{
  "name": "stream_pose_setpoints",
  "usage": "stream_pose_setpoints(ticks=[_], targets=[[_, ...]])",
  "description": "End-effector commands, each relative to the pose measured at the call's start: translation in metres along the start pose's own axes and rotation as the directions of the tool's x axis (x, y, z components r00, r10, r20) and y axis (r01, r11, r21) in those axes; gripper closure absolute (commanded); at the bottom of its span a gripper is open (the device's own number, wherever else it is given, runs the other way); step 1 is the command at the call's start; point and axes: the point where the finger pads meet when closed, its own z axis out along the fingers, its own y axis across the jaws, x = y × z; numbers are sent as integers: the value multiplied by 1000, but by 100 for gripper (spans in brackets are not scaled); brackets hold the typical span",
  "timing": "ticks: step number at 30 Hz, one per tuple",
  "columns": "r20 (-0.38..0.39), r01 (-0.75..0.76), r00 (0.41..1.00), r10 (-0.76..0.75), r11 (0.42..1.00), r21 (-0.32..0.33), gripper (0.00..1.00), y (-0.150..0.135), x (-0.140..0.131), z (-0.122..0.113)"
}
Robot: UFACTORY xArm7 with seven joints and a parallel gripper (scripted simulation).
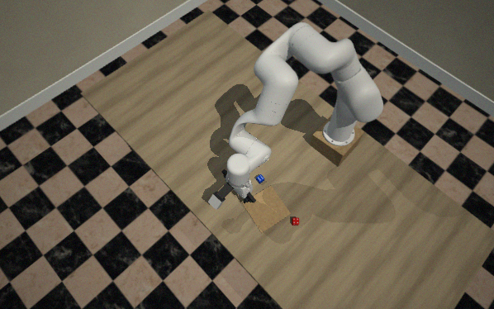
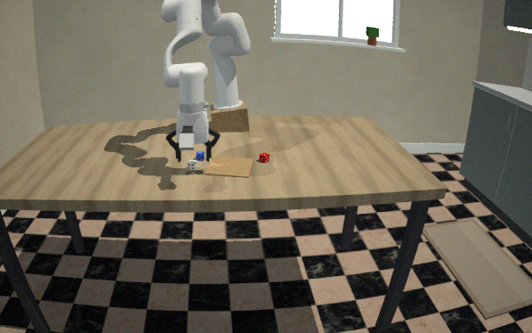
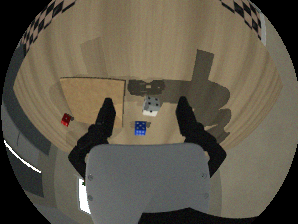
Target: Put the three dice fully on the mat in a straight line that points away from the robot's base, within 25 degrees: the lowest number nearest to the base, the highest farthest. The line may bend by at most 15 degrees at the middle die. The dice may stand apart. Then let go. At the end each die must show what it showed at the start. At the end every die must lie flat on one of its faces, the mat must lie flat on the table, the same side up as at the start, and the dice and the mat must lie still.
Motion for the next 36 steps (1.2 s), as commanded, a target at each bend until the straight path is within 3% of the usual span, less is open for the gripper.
stream_pose_setpoints(ticks=[1,4,17,36], targets=[[-4,0,1000,0,1000,-1,0,-2,-5,-1],[-4,0,1000,0,1000,-1,0,-3,-8,-1],[-4,0,1000,0,1000,-1,0,-22,-68,-1],[-4,0,1000,0,1000,-1,0,-23,-71,-1]])
